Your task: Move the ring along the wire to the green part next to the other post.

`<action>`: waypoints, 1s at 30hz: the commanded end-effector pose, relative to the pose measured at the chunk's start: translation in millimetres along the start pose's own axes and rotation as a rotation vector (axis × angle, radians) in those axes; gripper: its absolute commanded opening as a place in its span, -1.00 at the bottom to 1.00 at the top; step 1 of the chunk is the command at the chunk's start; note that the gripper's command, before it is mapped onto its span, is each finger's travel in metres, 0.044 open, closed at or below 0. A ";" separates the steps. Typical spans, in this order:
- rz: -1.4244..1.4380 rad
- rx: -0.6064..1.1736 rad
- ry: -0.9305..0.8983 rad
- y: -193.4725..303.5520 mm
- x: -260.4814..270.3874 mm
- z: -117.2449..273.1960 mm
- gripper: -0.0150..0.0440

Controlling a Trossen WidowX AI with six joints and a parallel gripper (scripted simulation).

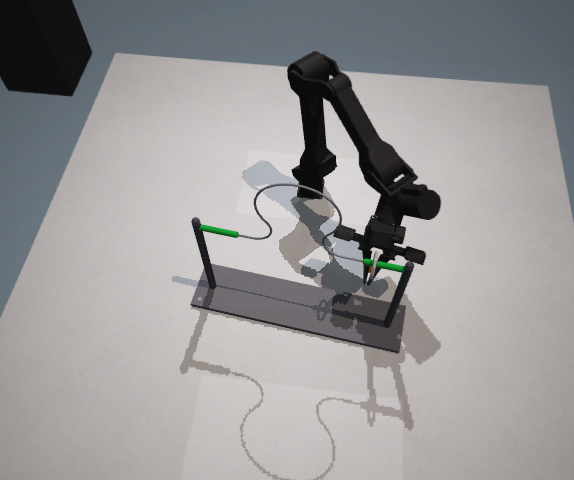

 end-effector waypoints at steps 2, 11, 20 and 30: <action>-0.006 -0.005 0.002 2.4 1.5 -2.1 -1.00; -0.006 -0.005 0.002 11.5 2.3 -7.6 -1.00; -0.006 -0.005 0.002 11.5 2.3 -7.6 -1.00; -0.006 -0.005 0.002 11.5 2.3 -7.6 -1.00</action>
Point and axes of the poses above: the point midway between the two fingers, 35 mm back from their tips, its own z axis back along the fingers, its own x axis across the jaws, y = z × x, the point moved 2 cm from there along z, back along the fingers, and after that the axes turned 2 degrees about z, right-handed, at the moved point
